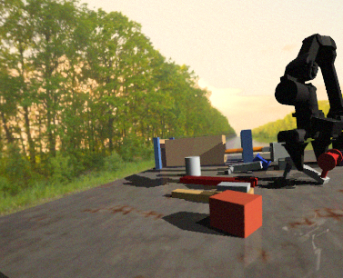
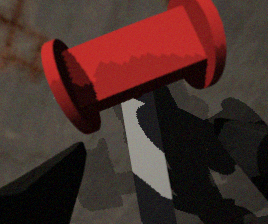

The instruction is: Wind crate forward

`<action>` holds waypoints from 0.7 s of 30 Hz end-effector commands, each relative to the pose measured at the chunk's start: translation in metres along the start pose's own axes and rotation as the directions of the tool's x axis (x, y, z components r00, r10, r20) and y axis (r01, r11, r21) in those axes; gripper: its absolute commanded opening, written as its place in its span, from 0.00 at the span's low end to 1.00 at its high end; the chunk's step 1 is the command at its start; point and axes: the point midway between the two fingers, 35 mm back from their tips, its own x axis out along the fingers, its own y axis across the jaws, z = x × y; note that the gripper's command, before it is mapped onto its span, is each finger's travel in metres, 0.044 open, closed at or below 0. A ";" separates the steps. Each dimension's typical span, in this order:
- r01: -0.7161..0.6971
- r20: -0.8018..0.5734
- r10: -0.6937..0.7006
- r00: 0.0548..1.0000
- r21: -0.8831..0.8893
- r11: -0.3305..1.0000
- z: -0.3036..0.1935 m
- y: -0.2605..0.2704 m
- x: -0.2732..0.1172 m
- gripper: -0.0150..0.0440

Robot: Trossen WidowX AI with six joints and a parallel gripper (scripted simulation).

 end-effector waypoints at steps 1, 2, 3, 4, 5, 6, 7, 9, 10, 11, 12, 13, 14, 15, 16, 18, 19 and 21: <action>-0.010 -0.007 0.010 1.000 0.001 1.000 -0.001 0.003 0.010 1.00; -0.010 -0.007 0.010 1.000 0.001 1.000 -0.001 0.003 0.010 1.00; -0.010 -0.007 0.010 1.000 0.001 1.000 -0.001 0.003 0.011 1.00; -0.010 -0.007 0.010 1.000 0.001 1.000 -0.001 0.003 0.012 1.00; -0.010 -0.007 0.010 1.000 0.001 1.000 -0.001 0.003 0.013 1.00; -0.010 -0.007 0.010 1.000 0.001 1.000 -0.001 0.003 0.014 1.00; -0.010 -0.007 0.010 1.000 0.001 1.000 -0.001 0.003 0.015 1.00; -0.010 -0.007 0.010 1.000 0.001 1.000 -0.001 0.003 0.018 1.00; -0.010 -0.007 0.010 1.000 0.001 1.000 -0.001 0.003 0.020 1.00; -0.010 -0.007 0.010 1.000 0.001 1.000 -0.001 0.003 0.021 1.00; -0.010 -0.007 0.010 1.000 0.001 1.000 -0.001 0.003 0.023 1.00; -0.010 -0.007 0.010 1.000 0.001 1.000 -0.001 0.003 0.024 1.00; -0.010 -0.007 0.010 1.000 0.001 1.000 -0.001 0.003 0.025 1.00; -0.010 -0.007 0.010 1.000 0.001 1.000 -0.001 0.003 0.025 1.00; -0.010 -0.007 0.010 1.000 0.001 1.000 -0.001 0.003 0.025 1.00; -0.005 -0.001 0.005 1.000 0.000 1.000 0.000 0.002 0.020 0.91; -0.005 -0.001 0.005 1.000 0.000 1.000 0.000 0.002 0.020 0.87; -0.005 -0.001 0.005 1.000 0.000 1.000 0.000 0.002 0.020 0.78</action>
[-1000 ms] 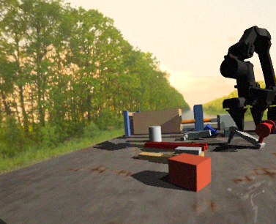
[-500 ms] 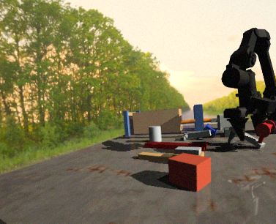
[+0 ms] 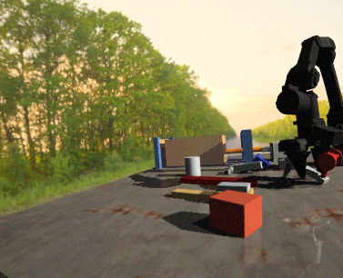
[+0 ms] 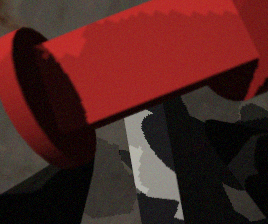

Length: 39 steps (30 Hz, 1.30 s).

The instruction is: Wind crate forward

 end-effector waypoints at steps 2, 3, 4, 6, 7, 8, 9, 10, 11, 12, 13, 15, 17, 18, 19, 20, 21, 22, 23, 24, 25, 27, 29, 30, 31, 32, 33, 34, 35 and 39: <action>0.002 0.000 -0.002 1.000 0.000 1.000 0.000 0.000 -0.001 0.69; 0.002 0.000 -0.002 1.000 0.000 1.000 0.000 0.000 -0.001 0.64; 0.002 0.000 -0.002 1.000 0.000 1.000 0.000 0.000 -0.001 0.60; 0.002 0.000 -0.002 1.000 0.000 1.000 0.000 0.000 -0.001 0.51; 0.002 0.000 -0.002 1.000 0.000 1.000 0.000 0.000 -0.001 0.47; 0.002 0.000 -0.002 1.000 0.000 1.000 0.000 0.000 -0.001 0.45; 0.002 0.000 -0.002 1.000 0.000 1.000 0.000 0.000 -0.001 0.44; 0.002 0.000 -0.002 1.000 0.000 1.000 0.000 0.000 -0.001 0.43; 0.002 0.000 -0.002 1.000 0.000 1.000 0.000 0.000 -0.001 0.42; 0.002 0.000 -0.002 1.000 0.000 1.000 0.000 0.000 -0.001 0.41; 0.002 0.000 -0.002 1.000 0.000 1.000 0.000 0.000 -0.001 0.40; 0.002 0.000 -0.002 1.000 0.000 1.000 0.000 0.000 -0.001 0.38; 0.002 0.000 -0.002 1.000 0.000 1.000 0.000 0.000 -0.001 0.35; 0.002 0.000 -0.002 1.000 0.000 1.000 0.000 0.000 -0.001 0.34; 0.002 0.000 -0.002 1.000 0.000 1.000 0.000 0.000 -0.001 0.30; 0.002 0.000 -0.002 1.000 0.000 1.000 0.000 0.000 -0.001 0.25; 0.002 0.000 -0.002 1.000 0.000 1.000 0.000 0.000 -0.001 0.25; 0.002 0.000 -0.002 1.000 0.000 1.000 0.000 0.000 -0.001 0.25; 0.002 0.000 -0.002 1.000 0.000 1.000 0.000 0.000 -0.001 0.25; 0.002 -0.001 -0.002 1.000 0.000 1.000 0.000 -0.001 -0.003 0.25; 0.002 -0.006 -0.002 1.000 0.000 1.000 0.001 -0.003 -0.011 0.25; 0.001 -0.024 -0.001 1.000 0.000 1.000 0.001 -0.007 -0.042 0.25; 0.001 -0.044 -0.001 0.999 0.000 1.000 0.002 -0.007 -0.077 0.25; 0.001 -0.052 -0.001 0.999 0.000 1.000 0.002 -0.006 -0.091 0.25; 0.001 -0.057 -0.001 0.998 0.000 1.000 0.001 -0.004 -0.100 0.25; 0.001 -0.063 -0.001 0.998 0.000 1.000 0.001 -0.003 -0.111 0.25; 0.000 -0.067 0.000 0.998 0.000 1.000 0.001 -0.001 -0.119 0.25; 0.000 -0.069 0.000 0.998 0.000 1.000 0.001 -0.001 -0.121 0.25; 0.000 -0.069 0.000 0.998 0.000 1.000 0.001 -0.001 -0.121 0.25; 0.000 -0.069 0.000 0.998 0.000 1.000 0.001 -0.001 -0.121 0.25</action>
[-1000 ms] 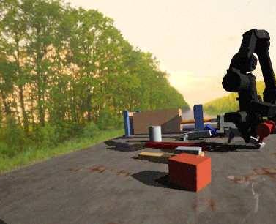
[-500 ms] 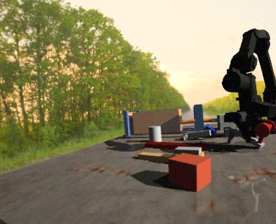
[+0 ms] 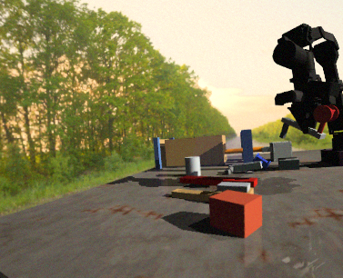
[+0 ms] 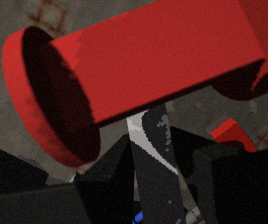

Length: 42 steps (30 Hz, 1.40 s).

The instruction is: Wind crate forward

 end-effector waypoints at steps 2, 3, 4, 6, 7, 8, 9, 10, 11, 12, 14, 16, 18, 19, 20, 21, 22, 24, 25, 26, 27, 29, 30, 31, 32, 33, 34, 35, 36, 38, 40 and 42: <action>-0.001 -0.014 0.001 1.000 0.003 1.000 -0.002 0.002 -0.011 0.25; -0.001 -0.014 0.001 1.000 0.004 1.000 -0.003 0.002 -0.011 0.25; -0.002 -0.014 0.002 1.000 0.007 1.000 -0.006 0.002 -0.011 0.25; -0.004 -0.014 0.004 1.000 0.020 1.000 -0.015 0.001 -0.011 0.25; -0.006 -0.013 0.006 1.000 0.027 1.000 -0.021 0.001 -0.012 0.25; -0.007 -0.013 0.007 1.000 0.035 0.999 -0.026 0.001 -0.012 0.25; -0.008 -0.013 0.009 1.000 0.042 0.999 -0.031 0.001 -0.012 0.25; -0.010 -0.013 0.010 1.000 0.048 0.999 -0.037 0.002 -0.012 0.25; -0.011 -0.012 0.012 1.000 0.055 0.998 -0.042 0.002 -0.012 0.25; -0.013 -0.011 0.013 1.000 0.062 0.998 -0.047 0.002 -0.012 0.25; -0.016 -0.007 0.016 1.000 0.075 0.997 -0.057 0.004 -0.012 0.25; -0.019 -0.006 0.019 1.000 0.088 0.996 -0.067 0.005 -0.012 0.25; -0.021 -0.005 0.022 1.000 0.102 0.995 -0.078 0.007 -0.013 0.25; -0.022 -0.005 0.023 1.000 0.109 0.994 -0.083 0.008 -0.013 0.25; -0.024 -0.004 0.024 1.000 0.117 0.993 -0.088 0.009 -0.013 0.25; -0.025 -0.004 0.025 1.000 0.125 0.992 -0.094 0.010 -0.014 0.25; -0.026 -0.004 0.026 1.000 0.134 0.991 -0.099 0.012 -0.014 0.25; -0.028 -0.003 0.029 1.000 0.150 0.988 -0.109 0.015 -0.014 0.25; -0.030 -0.002 0.031 1.000 0.157 0.987 -0.114 0.017 -0.014 0.25; -0.031 -0.002 0.032 0.999 0.164 0.986 -0.119 0.018 -0.015 0.25; -0.033 -0.001 0.033 0.999 0.170 0.985 -0.124 0.020 -0.015 0.25; -0.036 0.001 0.036 0.999 0.184 0.982 -0.133 0.024 -0.015 0.25; -0.037 0.002 0.038 0.999 0.191 0.981 -0.138 0.026 -0.016 0.25; -0.039 0.003 0.039 0.999 0.198 0.979 -0.143 0.028 -0.016 0.25; -0.040 0.004 0.040 0.999 0.205 0.978 -0.147 0.030 -0.016 0.25; -0.042 0.005 0.042 0.999 0.212 0.976 -0.152 0.032 -0.016 0.25; -0.043 0.006 0.043 0.999 0.218 0.975 -0.157 0.034 -0.016 0.25; -0.045 0.007 0.044 0.999 0.225 0.973 -0.161 0.036 -0.017 0.25; -0.046 0.008 0.045 0.999 0.232 0.972 -0.166 0.039 -0.017 0.25; -0.049 0.010 0.048 0.999 0.245 0.968 -0.175 0.044 -0.017 0.25; -0.052 0.013 0.050 0.999 0.258 0.965 -0.183 0.049 -0.018 0.25; -0.054 0.015 0.052 0.999 0.271 0.961 -0.192 0.054 -0.018 0.25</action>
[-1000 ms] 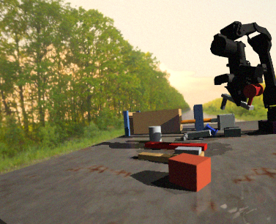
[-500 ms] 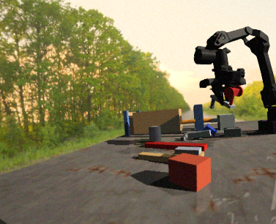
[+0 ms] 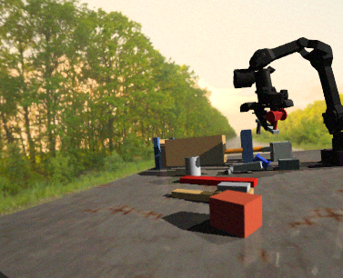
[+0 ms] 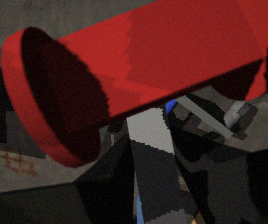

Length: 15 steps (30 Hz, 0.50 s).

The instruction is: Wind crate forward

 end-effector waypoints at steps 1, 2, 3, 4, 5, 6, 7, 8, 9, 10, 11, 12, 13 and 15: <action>-0.001 0.007 0.001 1.000 0.029 1.000 -0.021 0.008 -0.003 0.25; -0.003 0.008 0.002 1.000 0.036 0.999 -0.026 0.010 -0.003 0.25; -0.004 0.009 0.004 1.000 0.043 0.999 -0.030 0.012 -0.003 0.25; -0.005 0.010 0.005 1.000 0.050 0.999 -0.035 0.014 -0.003 0.25; -0.007 0.011 0.006 1.000 0.056 0.998 -0.040 0.016 -0.003 0.25; -0.008 0.013 0.007 1.000 0.064 0.998 -0.044 0.018 -0.004 0.25; -0.010 0.014 0.009 1.000 0.071 0.997 -0.048 0.020 -0.004 0.25; -0.011 0.016 0.010 1.000 0.078 0.997 -0.053 0.023 -0.004 0.25; -0.013 0.018 0.012 1.000 0.085 0.996 -0.057 0.025 -0.004 0.25; -0.015 0.019 0.013 1.000 0.092 0.996 -0.061 0.028 -0.004 0.25; -0.016 0.021 0.014 1.000 0.099 0.995 -0.066 0.030 -0.004 0.25; -0.017 0.023 0.015 1.000 0.106 0.994 -0.070 0.032 -0.005 0.25; -0.018 0.024 0.015 1.000 0.113 0.993 -0.074 0.035 -0.005 0.25; -0.020 0.027 0.017 0.999 0.127 0.992 -0.082 0.040 -0.005 0.25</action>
